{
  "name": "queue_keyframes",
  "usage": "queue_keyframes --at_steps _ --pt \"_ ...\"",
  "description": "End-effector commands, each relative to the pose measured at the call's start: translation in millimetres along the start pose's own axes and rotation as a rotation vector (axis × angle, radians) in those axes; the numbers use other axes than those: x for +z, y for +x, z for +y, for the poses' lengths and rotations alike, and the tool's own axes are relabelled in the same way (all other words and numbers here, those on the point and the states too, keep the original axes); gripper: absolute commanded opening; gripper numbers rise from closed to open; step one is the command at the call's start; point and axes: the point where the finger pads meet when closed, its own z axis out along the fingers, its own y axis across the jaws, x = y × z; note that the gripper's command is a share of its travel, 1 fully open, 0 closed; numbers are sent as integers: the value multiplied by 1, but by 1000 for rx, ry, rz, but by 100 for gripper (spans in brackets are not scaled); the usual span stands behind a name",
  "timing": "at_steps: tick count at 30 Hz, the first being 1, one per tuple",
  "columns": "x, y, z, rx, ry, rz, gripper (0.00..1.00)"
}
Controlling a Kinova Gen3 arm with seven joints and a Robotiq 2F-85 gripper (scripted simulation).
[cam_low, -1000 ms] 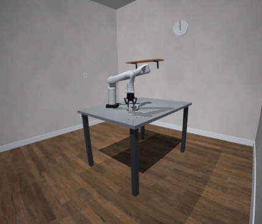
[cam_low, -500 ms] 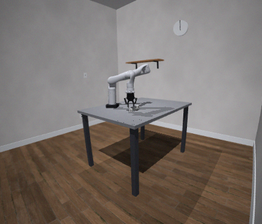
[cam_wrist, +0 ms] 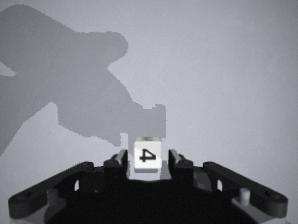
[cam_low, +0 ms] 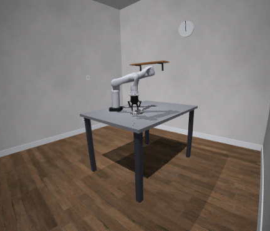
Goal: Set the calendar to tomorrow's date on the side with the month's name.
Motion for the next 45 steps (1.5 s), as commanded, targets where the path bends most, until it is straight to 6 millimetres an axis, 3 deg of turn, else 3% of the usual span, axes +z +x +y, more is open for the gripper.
queue_keyframes --at_steps 1,17,36,45 --pt "0 0 0 0 1 1 48" --pt "1 0 0 0 1 1 48" --pt "27 0 0 0 1 1 48" --pt "30 0 0 0 1 1 48"
